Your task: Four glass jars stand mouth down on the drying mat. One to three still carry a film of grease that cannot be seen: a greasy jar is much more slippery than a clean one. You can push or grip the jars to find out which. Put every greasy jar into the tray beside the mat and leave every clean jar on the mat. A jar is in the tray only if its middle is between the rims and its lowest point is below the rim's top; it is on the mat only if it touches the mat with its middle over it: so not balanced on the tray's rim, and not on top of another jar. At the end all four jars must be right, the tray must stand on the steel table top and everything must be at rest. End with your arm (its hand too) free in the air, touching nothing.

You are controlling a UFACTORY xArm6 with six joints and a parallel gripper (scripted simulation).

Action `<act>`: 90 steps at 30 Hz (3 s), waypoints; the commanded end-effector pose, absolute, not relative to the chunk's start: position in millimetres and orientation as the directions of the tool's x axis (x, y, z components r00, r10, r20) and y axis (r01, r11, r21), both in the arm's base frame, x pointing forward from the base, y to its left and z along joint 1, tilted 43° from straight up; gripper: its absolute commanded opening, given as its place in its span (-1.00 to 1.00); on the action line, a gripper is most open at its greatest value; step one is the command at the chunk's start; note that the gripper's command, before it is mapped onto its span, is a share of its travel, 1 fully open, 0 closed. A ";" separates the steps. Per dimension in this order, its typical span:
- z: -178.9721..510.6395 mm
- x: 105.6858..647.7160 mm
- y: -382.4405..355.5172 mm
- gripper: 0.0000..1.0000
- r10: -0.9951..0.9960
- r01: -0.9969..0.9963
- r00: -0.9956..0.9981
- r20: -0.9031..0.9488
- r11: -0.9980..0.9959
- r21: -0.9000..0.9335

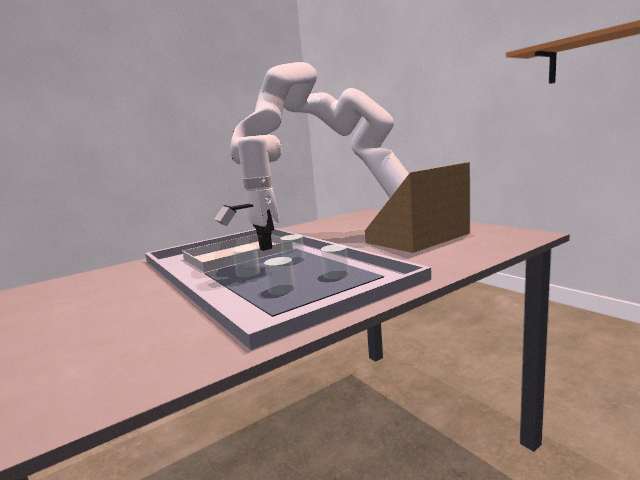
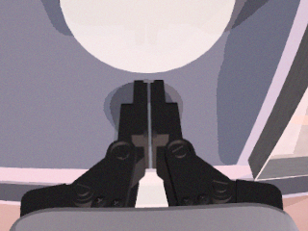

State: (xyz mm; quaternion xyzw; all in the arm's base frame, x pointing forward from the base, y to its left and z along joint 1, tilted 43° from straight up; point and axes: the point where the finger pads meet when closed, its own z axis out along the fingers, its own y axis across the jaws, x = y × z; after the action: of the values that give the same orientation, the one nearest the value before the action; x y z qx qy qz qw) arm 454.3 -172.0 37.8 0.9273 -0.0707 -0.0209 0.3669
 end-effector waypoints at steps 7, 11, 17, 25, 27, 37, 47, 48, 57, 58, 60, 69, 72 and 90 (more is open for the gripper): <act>38.6 456.5 -171.6 -1.00 -0.145 -0.117 0.989 0.016 -0.721 0.683; 38.6 457.0 -171.7 -1.00 -0.145 -0.117 0.989 0.016 -0.721 0.683; 38.6 457.7 -171.8 -1.00 -0.145 -0.117 0.989 0.016 -0.721 0.683; 38.7 458.6 -172.0 -1.00 -0.145 -0.117 0.989 0.016 -0.721 0.683; 38.7 458.8 -172.0 -1.00 -0.145 -0.117 0.989 0.016 -0.721 0.683; 38.7 459.9 -172.1 -1.00 -0.145 -0.117 0.989 0.016 -0.721 0.683; 38.7 461.2 -172.3 -1.00 -0.145 -0.117 0.989 0.016 -0.721 0.683; 38.7 461.4 -172.4 -1.00 -0.145 -0.117 0.989 0.016 -0.721 0.683; 38.7 462.3 -172.5 -1.00 -0.145 -0.117 0.989 0.016 -0.721 0.683; 38.7 462.4 -172.5 -1.00 -0.145 -0.117 0.989 0.016 -0.721 0.683; 38.7 462.7 -172.6 -1.00 -0.145 -0.117 0.989 0.016 -0.721 0.683; 38.7 463.6 -172.7 -1.00 -0.145 -0.117 0.989 0.016 -0.721 0.683; 38.7 464.0 -172.7 -1.00 -0.145 -0.117 0.989 0.016 -0.721 0.683; 38.8 466.1 -173.1 -1.00 -0.145 -0.117 0.989 0.016 -0.721 0.683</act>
State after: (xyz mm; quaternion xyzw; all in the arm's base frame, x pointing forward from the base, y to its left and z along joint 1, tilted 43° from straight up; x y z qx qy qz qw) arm 464.3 -173.7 37.7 0.9273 -0.0707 -0.0212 0.3669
